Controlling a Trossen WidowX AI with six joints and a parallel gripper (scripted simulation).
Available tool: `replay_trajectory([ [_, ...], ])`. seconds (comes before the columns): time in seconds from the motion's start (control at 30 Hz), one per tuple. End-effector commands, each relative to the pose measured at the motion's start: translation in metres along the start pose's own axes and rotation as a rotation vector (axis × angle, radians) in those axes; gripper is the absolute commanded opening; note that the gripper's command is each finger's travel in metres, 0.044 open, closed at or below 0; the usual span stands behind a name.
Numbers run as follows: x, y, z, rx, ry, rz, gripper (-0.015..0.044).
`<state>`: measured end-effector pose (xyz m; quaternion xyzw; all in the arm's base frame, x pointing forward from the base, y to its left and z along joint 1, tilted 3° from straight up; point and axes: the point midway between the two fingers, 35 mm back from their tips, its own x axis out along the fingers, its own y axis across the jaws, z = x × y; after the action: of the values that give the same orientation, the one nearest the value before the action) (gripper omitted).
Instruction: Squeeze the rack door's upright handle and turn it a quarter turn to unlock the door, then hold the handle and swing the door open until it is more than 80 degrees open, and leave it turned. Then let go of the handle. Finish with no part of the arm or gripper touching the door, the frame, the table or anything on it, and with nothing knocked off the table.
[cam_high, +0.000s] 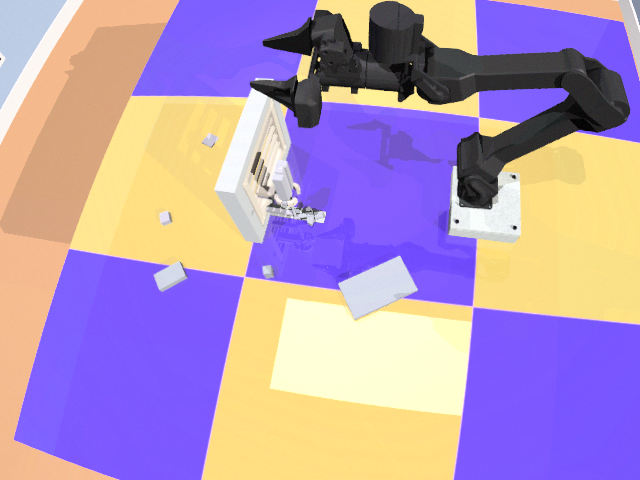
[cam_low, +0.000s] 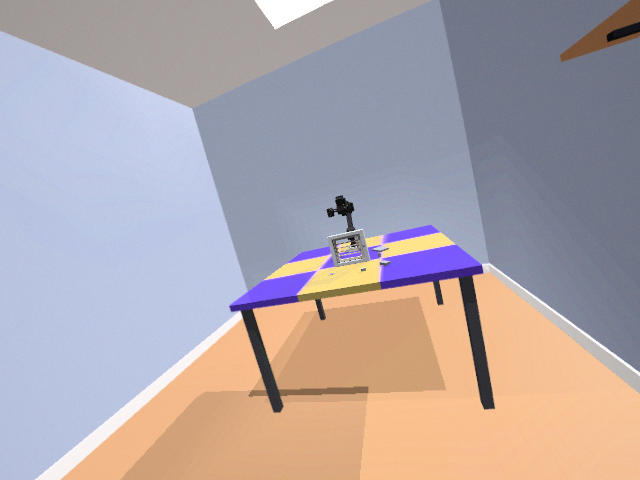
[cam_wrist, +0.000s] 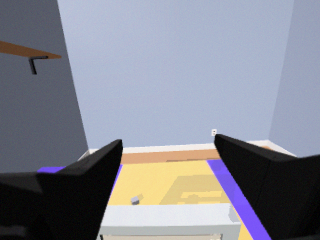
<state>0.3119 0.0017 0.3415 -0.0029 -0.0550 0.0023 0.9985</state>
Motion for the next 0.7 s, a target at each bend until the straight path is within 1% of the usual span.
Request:
replay_trajectory([
  [0.0,0.000,0.000,0.000,0.001,0.004,0.000,0.0374],
  [0.1,0.007,0.002,-0.004,0.012,0.054,0.006,0.0295],
  [0.67,0.040,0.022,-0.037,0.080,0.423,0.033,0.0295],
])
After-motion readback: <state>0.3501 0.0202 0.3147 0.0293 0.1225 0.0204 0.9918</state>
